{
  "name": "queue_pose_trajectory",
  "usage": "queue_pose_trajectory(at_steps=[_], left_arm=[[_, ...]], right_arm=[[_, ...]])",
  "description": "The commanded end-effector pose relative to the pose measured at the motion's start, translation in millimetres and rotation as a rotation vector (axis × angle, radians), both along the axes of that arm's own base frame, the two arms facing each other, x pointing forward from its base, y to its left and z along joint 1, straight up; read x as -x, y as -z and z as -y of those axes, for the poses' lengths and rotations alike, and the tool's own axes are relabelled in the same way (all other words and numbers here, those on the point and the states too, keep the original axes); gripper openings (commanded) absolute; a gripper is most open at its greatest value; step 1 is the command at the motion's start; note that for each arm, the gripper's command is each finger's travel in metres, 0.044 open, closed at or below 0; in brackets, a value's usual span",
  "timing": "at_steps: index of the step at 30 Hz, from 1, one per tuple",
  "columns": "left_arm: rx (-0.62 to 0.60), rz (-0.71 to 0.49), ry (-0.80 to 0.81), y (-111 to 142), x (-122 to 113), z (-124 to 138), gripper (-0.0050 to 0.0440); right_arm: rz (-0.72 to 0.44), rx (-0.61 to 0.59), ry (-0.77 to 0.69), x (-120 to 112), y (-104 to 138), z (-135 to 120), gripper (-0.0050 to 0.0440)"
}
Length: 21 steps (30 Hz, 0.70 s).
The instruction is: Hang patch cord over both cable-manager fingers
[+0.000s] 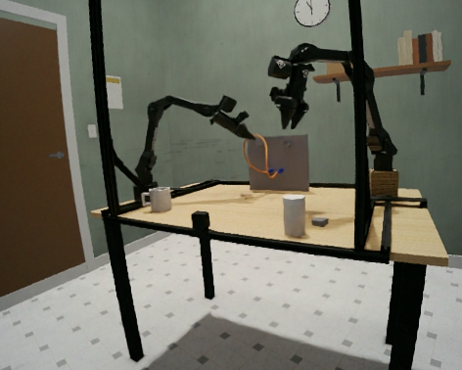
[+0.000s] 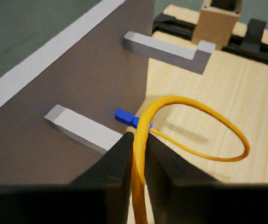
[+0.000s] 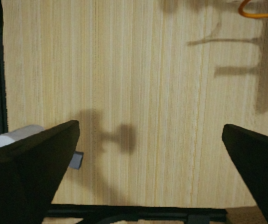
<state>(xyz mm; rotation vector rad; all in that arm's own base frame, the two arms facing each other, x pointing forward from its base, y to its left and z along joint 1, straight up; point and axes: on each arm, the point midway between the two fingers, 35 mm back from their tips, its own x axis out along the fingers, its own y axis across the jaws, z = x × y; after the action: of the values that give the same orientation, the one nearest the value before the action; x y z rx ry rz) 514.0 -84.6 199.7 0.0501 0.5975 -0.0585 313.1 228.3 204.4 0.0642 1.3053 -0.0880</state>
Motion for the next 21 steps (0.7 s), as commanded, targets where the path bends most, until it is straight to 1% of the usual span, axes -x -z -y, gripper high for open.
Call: queue_pose_trajectory(at_steps=[1,20,21], left_arm=[[-0.001,0.029,0.003,-13,6,-4,0.0025],[-0.006,0.029,0.006,-8,13,-11,0.0025],[-0.008,0.020,0.005,-3,12,-12,0.0025]], right_arm=[[0.018,-0.020,0.000,2,-9,0,0.0440],[0.018,-0.020,0.000,2,-9,0,0.0440],[0.018,-0.020,0.000,2,-9,0,0.0440]])
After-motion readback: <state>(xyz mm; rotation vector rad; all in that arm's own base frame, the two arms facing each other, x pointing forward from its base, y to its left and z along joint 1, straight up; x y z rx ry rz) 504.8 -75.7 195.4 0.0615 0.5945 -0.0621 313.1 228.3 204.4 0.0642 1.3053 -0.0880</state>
